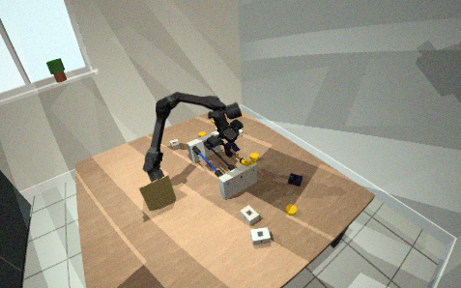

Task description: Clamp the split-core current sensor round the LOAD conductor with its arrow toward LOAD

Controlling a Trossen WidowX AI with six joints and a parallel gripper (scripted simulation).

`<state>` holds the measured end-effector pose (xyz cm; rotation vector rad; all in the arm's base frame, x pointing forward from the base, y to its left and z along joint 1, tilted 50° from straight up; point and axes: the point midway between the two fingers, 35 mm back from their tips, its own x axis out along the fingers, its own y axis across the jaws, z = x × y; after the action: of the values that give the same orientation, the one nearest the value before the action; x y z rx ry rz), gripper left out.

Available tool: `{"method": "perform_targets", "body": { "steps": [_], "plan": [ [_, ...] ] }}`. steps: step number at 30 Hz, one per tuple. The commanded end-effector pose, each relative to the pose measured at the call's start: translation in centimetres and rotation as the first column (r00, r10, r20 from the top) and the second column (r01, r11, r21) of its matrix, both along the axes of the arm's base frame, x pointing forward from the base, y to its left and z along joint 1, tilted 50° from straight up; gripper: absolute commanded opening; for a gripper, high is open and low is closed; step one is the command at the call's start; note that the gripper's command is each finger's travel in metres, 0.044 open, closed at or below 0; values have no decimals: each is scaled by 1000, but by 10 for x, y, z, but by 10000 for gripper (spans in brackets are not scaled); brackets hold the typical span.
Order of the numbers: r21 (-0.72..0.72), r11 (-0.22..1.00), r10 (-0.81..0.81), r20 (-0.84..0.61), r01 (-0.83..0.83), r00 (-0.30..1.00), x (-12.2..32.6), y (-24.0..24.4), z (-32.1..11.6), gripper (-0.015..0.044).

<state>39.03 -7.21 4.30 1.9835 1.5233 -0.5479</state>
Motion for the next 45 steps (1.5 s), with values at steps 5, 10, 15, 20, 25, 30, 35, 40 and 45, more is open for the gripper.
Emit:
{"method": "perform_targets", "body": {
  "steps": [5,10,15,20,25,30,35,40,45],
  "plan": [
    [5,1000,-8,0,8,1000,4,7,-7,0],
    [5,1000,-8,1,8,1000,6,13,-12,0],
    [6,1000,-8,1,8,1000,8,19,-17,0],
    [7,1000,-8,1,8,1000,10,26,-22,0],
    [1,1000,-1,1,1,1000,9,25,-21,0],
    [1,1000,-1,1,1,1000,9,25,-21,0],
    [1,1000,-1,1,1,1000,9,25,-21,0],
    [1,1000,-1,1,1,1000,9,25,-21,0],
    [1,1000,-1,1,1,1000,9,25,-21,0]
  ]
}}
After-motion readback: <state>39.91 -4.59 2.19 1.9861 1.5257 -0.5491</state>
